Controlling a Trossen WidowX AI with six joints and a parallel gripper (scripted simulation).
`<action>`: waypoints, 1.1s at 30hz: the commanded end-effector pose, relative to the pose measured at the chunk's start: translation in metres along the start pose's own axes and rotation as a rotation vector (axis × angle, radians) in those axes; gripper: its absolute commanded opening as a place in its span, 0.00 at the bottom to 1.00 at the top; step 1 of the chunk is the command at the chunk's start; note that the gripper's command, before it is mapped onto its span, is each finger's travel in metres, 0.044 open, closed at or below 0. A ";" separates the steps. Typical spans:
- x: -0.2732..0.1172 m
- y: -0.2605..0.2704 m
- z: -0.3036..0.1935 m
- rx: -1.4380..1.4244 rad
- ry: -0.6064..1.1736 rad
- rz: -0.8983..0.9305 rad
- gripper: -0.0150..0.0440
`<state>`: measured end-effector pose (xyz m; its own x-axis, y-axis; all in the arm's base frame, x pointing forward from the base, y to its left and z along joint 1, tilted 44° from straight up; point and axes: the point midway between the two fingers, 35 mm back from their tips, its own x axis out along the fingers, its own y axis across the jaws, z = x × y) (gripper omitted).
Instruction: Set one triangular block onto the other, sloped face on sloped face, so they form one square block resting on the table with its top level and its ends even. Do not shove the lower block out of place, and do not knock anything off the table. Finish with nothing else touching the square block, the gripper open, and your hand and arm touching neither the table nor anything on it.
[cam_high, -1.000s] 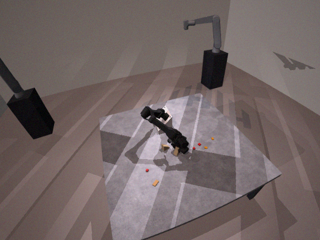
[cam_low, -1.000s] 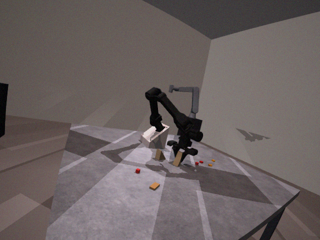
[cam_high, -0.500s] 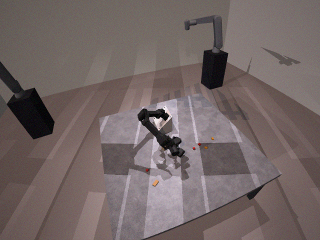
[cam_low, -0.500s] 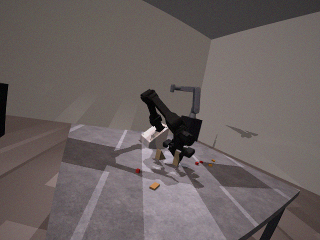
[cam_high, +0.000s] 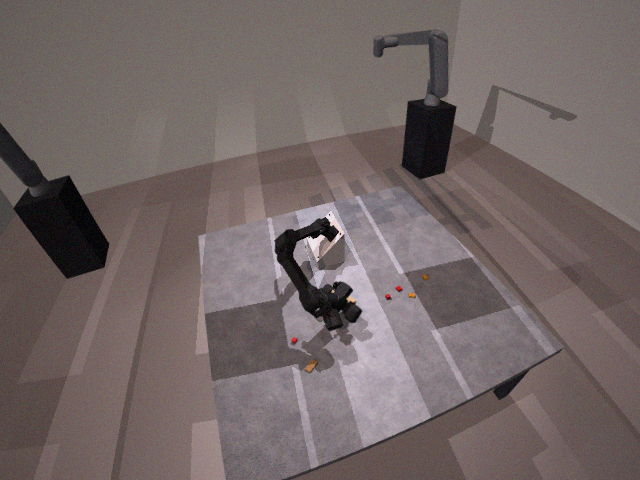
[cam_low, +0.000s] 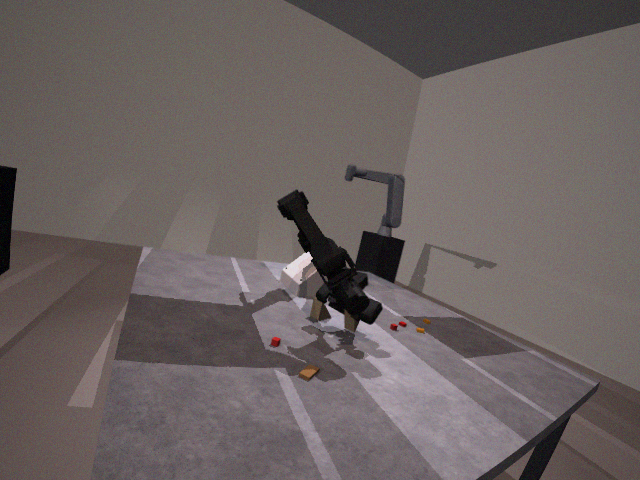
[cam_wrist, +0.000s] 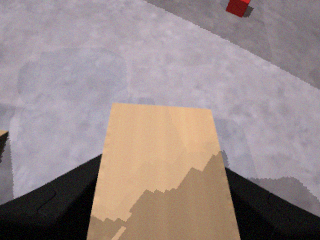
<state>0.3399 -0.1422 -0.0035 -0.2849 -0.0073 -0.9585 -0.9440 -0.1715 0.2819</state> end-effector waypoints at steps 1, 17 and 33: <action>-0.003 -0.001 -0.007 -0.003 -0.117 -0.004 0.25; -0.001 0.000 -0.002 0.000 -0.026 0.000 0.97; -0.070 -0.001 0.067 -0.006 -0.031 -0.005 1.00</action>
<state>0.3422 -0.1070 0.0300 -0.3166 0.0289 -0.9481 -0.9364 -0.1687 0.3076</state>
